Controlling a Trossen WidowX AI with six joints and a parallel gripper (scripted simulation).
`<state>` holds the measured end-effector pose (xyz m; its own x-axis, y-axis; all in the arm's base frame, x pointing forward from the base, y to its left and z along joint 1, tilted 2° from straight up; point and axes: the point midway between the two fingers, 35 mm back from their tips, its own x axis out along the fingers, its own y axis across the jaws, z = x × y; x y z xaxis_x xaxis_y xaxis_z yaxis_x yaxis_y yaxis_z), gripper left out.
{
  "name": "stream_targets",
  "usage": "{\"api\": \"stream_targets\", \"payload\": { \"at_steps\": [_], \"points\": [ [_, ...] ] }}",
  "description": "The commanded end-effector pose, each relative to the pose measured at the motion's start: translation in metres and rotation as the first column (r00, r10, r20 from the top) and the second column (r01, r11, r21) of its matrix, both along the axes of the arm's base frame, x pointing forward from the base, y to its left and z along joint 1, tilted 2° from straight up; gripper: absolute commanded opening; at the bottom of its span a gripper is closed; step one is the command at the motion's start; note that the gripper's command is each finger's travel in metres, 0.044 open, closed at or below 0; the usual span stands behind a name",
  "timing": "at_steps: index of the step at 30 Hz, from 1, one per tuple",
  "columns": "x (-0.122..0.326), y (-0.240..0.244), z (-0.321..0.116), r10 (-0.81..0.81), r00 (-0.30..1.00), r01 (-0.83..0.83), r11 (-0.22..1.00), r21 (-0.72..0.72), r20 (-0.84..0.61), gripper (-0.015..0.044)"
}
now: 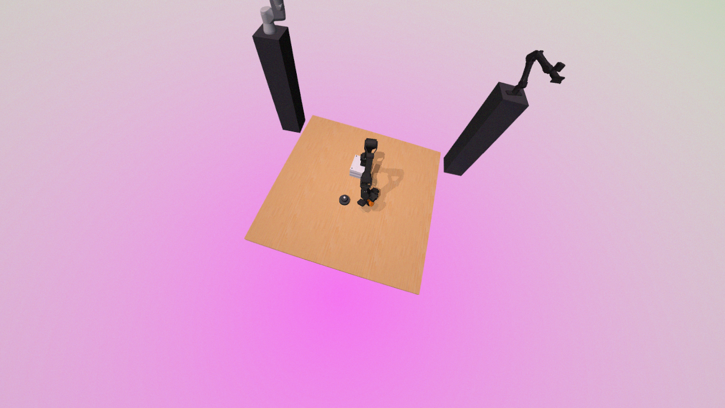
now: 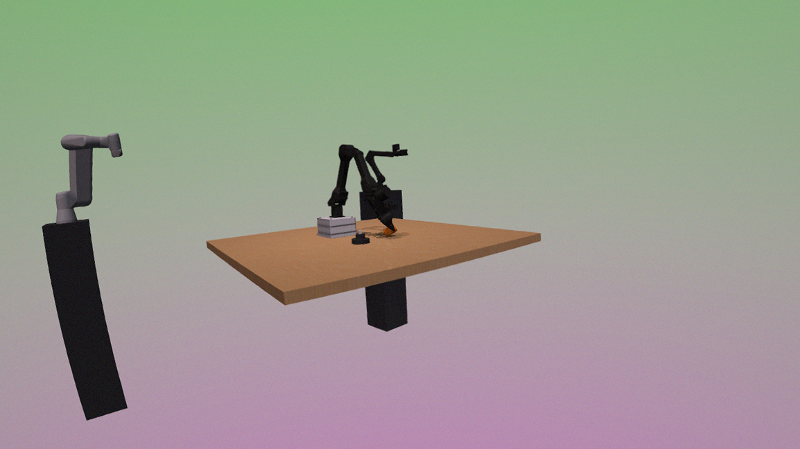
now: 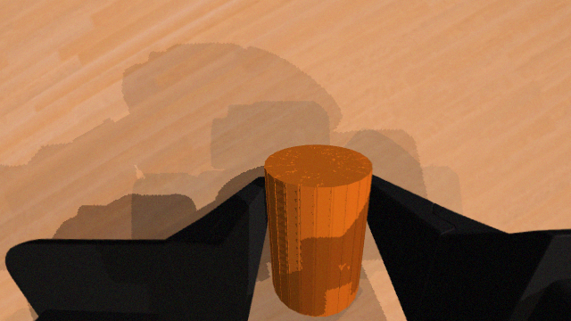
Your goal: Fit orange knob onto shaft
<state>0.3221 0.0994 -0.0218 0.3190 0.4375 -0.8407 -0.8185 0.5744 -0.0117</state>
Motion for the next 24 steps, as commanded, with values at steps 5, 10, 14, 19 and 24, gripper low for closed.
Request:
{"api": "stream_targets", "payload": {
  "at_steps": [5, 10, 14, 19, 24],
  "points": [
    [-0.005, -0.007, 0.001, 0.000, 0.997, -0.008, 0.995, 0.098, 0.076, 0.0179],
    [-0.009, -0.012, 0.001, -0.005, 0.992, -0.015, 0.987, 0.163, 0.122, 0.0179],
    [-0.011, -0.016, 0.001, -0.012, 0.987, -0.023, 0.976, 0.217, 0.161, 0.0179],
    [-0.015, -0.021, 0.000, -0.024, 0.978, -0.037, 0.958, 0.284, 0.208, 0.0179],
    [-0.019, -0.025, -0.002, -0.039, 0.966, -0.053, 0.936, 0.348, 0.254, 0.0179]
  ]
}}
